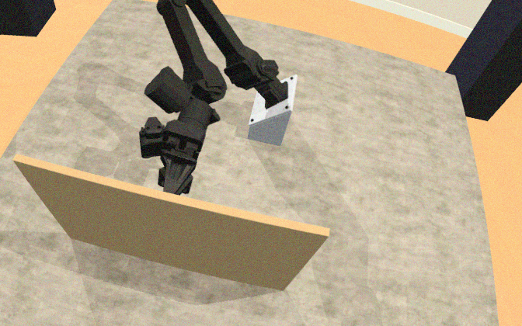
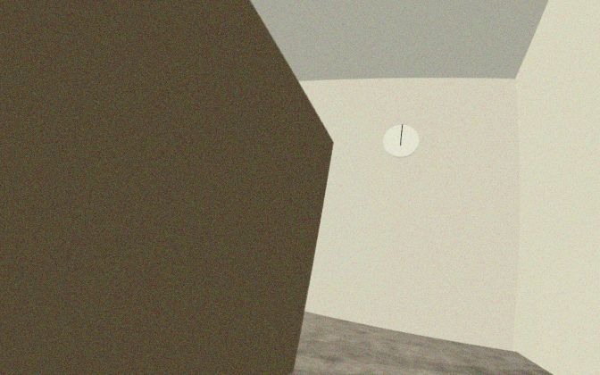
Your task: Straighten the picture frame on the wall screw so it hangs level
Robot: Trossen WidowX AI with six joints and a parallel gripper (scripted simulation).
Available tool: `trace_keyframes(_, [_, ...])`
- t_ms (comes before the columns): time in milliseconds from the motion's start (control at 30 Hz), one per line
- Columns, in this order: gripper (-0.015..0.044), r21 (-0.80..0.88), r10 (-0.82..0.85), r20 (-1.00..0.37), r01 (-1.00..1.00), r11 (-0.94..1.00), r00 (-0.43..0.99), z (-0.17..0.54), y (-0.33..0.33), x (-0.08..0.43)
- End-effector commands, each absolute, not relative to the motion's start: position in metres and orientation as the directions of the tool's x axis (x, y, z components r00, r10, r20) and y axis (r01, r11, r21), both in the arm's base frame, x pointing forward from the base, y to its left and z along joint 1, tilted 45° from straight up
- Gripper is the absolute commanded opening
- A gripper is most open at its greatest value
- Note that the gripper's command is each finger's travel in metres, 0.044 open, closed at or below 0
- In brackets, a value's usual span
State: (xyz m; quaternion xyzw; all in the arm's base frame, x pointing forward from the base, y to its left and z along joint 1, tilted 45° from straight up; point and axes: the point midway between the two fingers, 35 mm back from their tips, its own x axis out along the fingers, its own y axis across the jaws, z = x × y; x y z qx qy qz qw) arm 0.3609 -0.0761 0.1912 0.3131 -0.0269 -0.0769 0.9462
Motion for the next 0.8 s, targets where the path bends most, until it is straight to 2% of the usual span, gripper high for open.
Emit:
trace_keyframes(0, [0.0,0.598,-0.151,0.014,0.113,0.794,0.988,0.1975,-0.0748,0.3612])
trace_keyframes(767, [0.0,0.598,-0.151,0.014,0.113,0.794,0.988,0.197,-0.0749,0.3612])
